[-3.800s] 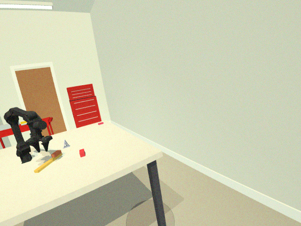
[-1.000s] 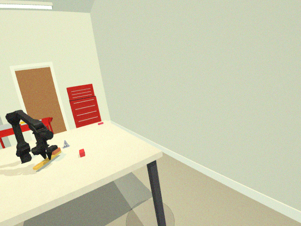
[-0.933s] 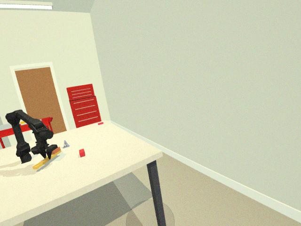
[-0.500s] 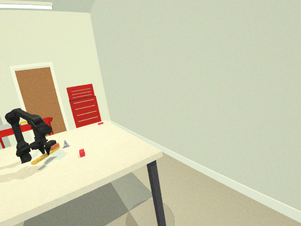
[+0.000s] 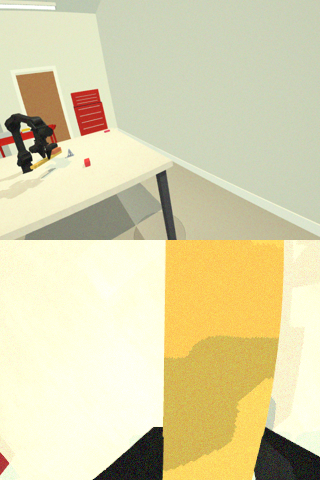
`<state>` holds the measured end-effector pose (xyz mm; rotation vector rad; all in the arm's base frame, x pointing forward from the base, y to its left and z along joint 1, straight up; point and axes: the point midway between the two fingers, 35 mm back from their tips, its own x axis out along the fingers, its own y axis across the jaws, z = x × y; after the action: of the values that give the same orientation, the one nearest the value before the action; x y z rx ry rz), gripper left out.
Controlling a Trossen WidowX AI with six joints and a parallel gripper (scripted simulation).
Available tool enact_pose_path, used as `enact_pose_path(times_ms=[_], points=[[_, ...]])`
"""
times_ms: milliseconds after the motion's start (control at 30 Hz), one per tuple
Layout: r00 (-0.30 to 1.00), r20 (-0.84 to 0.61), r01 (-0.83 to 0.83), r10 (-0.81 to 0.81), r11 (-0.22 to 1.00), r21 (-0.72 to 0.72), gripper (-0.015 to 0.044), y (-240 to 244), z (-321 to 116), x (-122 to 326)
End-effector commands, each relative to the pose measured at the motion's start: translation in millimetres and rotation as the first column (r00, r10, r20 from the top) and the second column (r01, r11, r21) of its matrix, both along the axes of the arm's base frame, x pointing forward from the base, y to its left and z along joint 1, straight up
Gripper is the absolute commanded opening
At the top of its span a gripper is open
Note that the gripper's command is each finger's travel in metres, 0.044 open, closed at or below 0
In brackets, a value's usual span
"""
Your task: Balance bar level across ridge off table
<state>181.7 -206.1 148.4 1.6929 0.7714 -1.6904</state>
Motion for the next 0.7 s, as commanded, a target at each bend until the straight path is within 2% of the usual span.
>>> enact_pose_path(times_ms=[0,133,400,667], points=[[1.000,0.009,0.005,-0.005,1.000,-0.001,0.0000,2.0,13.2,-0.6],[1.000,0.008,-0.021,0.021,1.000,-0.002,0.0000,3.4,16.6,-0.2],[0.945,0.002,-0.327,0.327,0.945,-0.006,0.0000,12.3,16.8,10.9],[0.795,-0.006,-0.607,0.607,0.795,-0.009,0.0000,21.7,17.0,21.9]])
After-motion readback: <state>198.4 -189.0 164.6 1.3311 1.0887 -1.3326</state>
